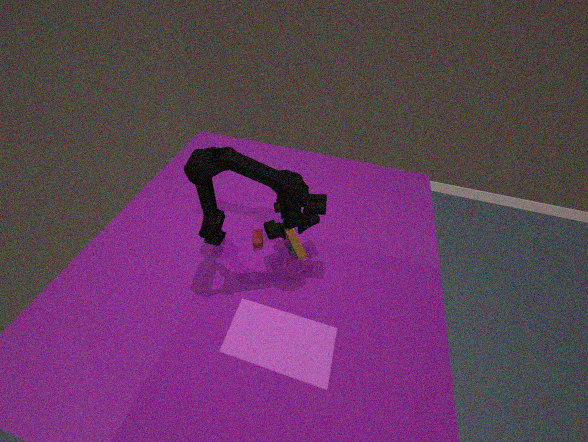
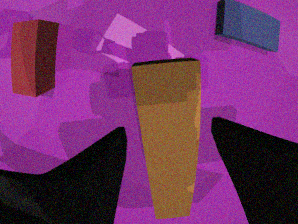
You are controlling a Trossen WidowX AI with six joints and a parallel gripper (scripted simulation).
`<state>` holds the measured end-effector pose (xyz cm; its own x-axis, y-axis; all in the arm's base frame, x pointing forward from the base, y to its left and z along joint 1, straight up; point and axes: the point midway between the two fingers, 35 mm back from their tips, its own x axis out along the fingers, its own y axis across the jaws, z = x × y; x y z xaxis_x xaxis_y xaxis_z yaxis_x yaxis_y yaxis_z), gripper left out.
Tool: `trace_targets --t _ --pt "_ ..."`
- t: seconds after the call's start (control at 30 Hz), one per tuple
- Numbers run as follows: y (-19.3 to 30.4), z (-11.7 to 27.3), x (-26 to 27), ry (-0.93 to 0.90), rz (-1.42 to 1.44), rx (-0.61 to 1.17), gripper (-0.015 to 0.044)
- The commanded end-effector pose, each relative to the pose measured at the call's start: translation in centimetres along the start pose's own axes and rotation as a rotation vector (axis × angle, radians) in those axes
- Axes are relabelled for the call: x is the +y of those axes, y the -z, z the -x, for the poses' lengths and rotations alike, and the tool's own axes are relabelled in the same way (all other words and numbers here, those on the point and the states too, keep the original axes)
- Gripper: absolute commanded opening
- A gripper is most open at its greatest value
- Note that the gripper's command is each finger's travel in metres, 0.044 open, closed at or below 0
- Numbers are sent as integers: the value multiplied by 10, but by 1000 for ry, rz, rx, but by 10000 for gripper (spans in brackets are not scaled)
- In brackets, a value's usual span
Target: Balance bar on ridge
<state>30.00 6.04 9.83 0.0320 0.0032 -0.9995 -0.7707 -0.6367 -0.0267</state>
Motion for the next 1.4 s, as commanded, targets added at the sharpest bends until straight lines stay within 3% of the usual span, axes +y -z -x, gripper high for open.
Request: trace_targets --t 0.0,0.1,0.23,0.5,1.37 --pt "0 0 0 1 0 0 369" --pt "0 0 0 1 0 0 440" --pt "1 8 -1 1 0 0 440" --pt "0 98 0 0 0 0 440" --pt "0 100 0 0 0 0 440"
